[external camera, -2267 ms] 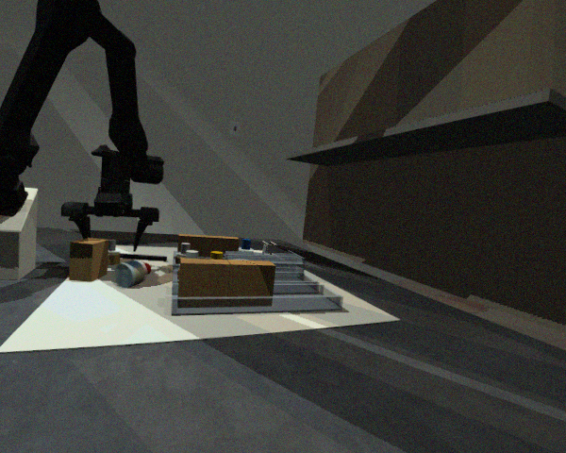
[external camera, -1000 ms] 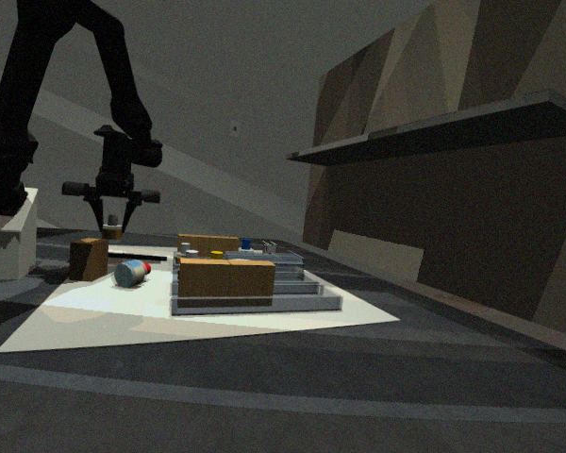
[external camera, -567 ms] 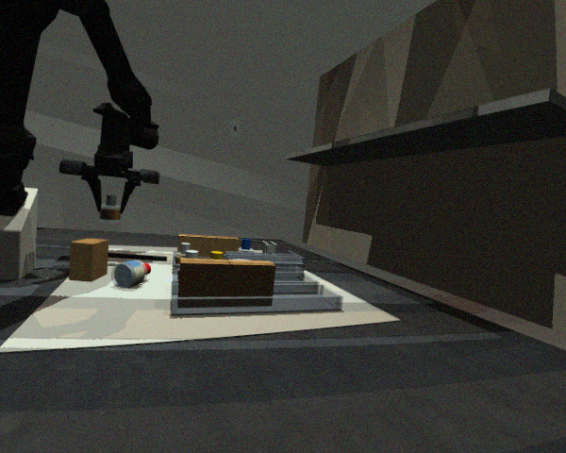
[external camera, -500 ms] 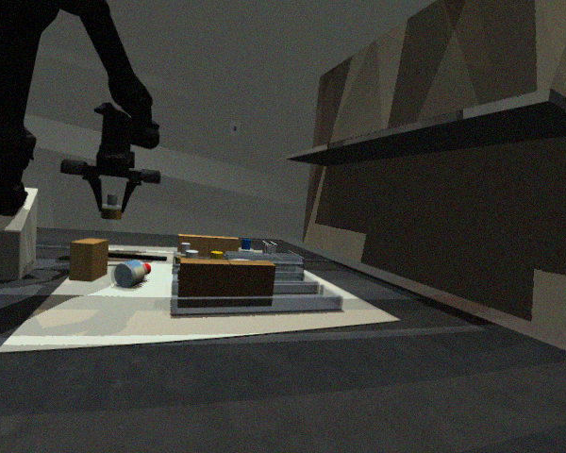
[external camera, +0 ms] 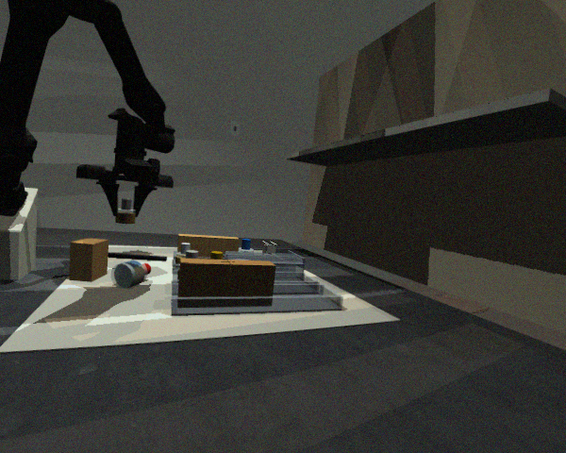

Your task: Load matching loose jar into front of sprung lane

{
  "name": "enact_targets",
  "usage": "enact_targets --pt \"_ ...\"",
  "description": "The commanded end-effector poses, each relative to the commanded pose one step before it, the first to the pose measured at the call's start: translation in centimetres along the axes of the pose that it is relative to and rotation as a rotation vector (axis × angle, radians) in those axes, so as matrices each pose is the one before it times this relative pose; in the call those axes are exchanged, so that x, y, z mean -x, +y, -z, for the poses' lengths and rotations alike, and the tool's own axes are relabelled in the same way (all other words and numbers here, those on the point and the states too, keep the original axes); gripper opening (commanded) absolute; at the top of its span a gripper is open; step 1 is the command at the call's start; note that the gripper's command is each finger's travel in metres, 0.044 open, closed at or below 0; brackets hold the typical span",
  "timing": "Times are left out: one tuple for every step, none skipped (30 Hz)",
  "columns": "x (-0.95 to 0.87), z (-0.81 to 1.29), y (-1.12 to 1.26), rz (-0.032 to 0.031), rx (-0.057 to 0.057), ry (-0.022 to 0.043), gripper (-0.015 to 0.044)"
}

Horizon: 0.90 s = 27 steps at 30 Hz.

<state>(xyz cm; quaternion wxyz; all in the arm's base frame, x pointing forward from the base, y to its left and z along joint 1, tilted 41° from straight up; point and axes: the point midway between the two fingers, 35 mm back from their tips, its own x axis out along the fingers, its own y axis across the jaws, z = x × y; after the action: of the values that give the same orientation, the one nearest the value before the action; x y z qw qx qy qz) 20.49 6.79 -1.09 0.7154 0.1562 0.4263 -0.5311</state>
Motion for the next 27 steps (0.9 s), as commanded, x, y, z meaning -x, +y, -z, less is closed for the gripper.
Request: enact_targets --pt "-0.329 -0.655 1.075 -0.00603 0.1185 0.00055 0.0" --pt "-0.097 -0.157 0.156 -0.00039 0.0253 0.0007 0.0" --pt "-0.098 -0.163 0.15 -0.00039 0.0253 0.00065 0.0" --pt "-0.1 -0.169 0.144 -0.00038 0.0253 0.00059 0.0" --pt "-0.101 -0.175 0.138 -0.00037 0.0252 0.00053 0.0" --pt "-0.103 -0.18 0.132 -0.00036 0.0252 0.00048 0.0" --pt "-0.105 -0.185 0.125 -0.00034 0.0252 0.00043 0.0" --pt "-0.106 -0.19 0.118 -0.00032 0.0252 0.00037 0.0" --pt "-0.108 -0.195 0.111 -0.0003 0.0252 0.00032 0.0" --pt "-0.09 -0.192 0.105 0.00001 0.0266 -0.00029 0.0" --pt "-0.091 -0.196 0.098 0.00005 0.0266 -0.00032 0.0" --pt "-0.093 -0.2 0.09 0.00009 0.0266 -0.00034 0.0" --pt "-0.094 -0.203 0.083 0.00014 0.0266 -0.00036 0.0" --pt "-0.096 -0.206 0.075 0.00019 0.0265 -0.00038 0.0" --pt "-0.098 -0.209 0.067 0.00024 0.0265 -0.00039 0.0" --pt "-0.099 -0.212 0.059 0.00029 0.0265 -0.0004 0.0" --pt "-0.101 -0.214 0.052 0.00034 0.0265 -0.00041 0.0" --pt "-0.102 -0.216 0.043 0.00039 0.0265 -0.00042 0.0" --pt "-0.104 -0.218 0.035 0.00045 0.0265 -0.00042 0.0" --pt "-0.105 -0.219 0.027 0.0005 0.0265 -0.00042 0.0" --pt "-0.107 -0.22 0.019 0.00056 0.0265 -0.00041 0.0" --pt "-0.108 -0.221 0.011 0.00061 0.0265 -0.00041 0.0" --pt "-0.11 -0.222 0.002 0.00067 0.0265 -0.0004 0.0" --pt "-0.111 -0.222 -0.006 0.00072 0.0265 -0.00038 0.0" --pt "-0.113 -0.221 -0.014 0.00077 0.0265 -0.00037 0.0" --pt "-0.115 -0.221 -0.023 0.00083 0.0265 -0.00035 0.0" --pt "-0.116 -0.22 -0.031 0.00088 0.0265 -0.00032 0.0"
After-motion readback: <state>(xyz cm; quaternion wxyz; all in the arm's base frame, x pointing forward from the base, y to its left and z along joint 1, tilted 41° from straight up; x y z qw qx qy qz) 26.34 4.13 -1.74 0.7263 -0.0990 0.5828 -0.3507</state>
